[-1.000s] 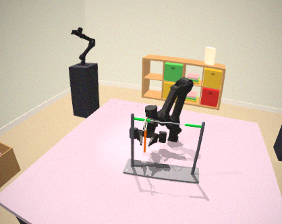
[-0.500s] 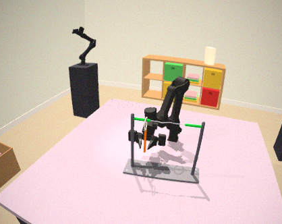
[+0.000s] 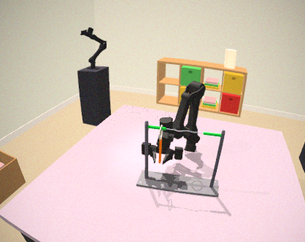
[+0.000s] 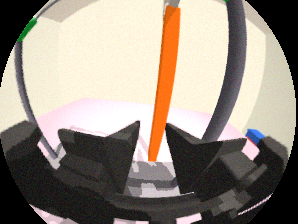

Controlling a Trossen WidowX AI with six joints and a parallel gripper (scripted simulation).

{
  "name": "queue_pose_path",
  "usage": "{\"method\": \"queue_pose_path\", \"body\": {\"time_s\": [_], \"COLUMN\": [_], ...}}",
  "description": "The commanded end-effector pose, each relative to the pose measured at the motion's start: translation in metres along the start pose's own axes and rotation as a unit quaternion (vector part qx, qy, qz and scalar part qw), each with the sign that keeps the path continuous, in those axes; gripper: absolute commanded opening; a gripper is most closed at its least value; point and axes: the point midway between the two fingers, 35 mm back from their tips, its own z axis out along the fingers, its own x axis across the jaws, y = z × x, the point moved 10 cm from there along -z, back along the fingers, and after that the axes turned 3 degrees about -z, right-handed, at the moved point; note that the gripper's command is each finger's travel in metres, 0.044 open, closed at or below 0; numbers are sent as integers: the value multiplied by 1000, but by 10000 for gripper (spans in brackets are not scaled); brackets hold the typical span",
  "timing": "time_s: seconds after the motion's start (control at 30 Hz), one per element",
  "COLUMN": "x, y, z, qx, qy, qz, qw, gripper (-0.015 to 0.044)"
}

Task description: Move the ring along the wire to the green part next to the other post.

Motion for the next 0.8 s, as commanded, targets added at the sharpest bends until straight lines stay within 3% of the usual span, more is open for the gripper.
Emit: {"method": "queue_pose_path", "body": {"time_s": [0.0, 0.57, 0.77], "x": [0, 0, 0], "y": [-1, -1, -1], "z": [3, 3, 3], "qx": [0, 0, 1], "qy": [-3, -3, 0], "qz": [3, 3, 1], "qw": [1000, 1000, 1000], "gripper": [160, 160, 2]}}
